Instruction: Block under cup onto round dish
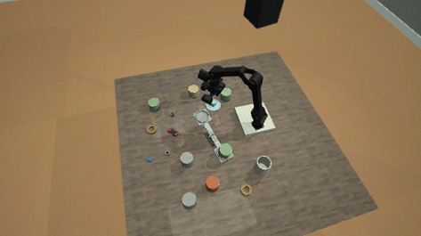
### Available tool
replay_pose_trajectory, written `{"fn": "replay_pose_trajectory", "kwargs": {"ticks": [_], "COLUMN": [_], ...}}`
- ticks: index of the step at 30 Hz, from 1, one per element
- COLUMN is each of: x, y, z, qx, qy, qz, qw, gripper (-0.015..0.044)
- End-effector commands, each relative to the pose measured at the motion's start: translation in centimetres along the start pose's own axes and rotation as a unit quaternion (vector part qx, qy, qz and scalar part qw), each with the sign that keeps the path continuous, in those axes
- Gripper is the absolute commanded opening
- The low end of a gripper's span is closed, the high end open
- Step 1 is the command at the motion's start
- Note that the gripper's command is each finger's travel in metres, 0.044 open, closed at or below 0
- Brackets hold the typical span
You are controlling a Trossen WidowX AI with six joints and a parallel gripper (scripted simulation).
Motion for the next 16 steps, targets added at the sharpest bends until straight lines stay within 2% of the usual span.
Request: {"fn": "replay_pose_trajectory", "kwargs": {"ticks": [1,4,8,16], "x": [-1.7,-2.0,-6.0,-6.2], "y": [0.1,0.1,0.3,0.3], "z": [-0.3,-0.3,-0.2,-0.2], "qx": [-0.003,-0.003,0.000,0.001], "qy": [0.003,0.003,0.000,0.000], "qz": [-0.003,-0.003,-0.006,-0.006], "qw": [1.000,1.000,1.000,1.000], "gripper": [0.0440,0.0440,0.0440,0.0440]}}
Point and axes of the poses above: the point midway between the two fingers, 35 mm back from their tips, its own x axis out along the fingers, its own z axis across the jaws, y = z × x, the point moved 5 cm from there along -x, back along the fingers, and after that the axes turned 6 degrees about x, right-handed, at the moved point
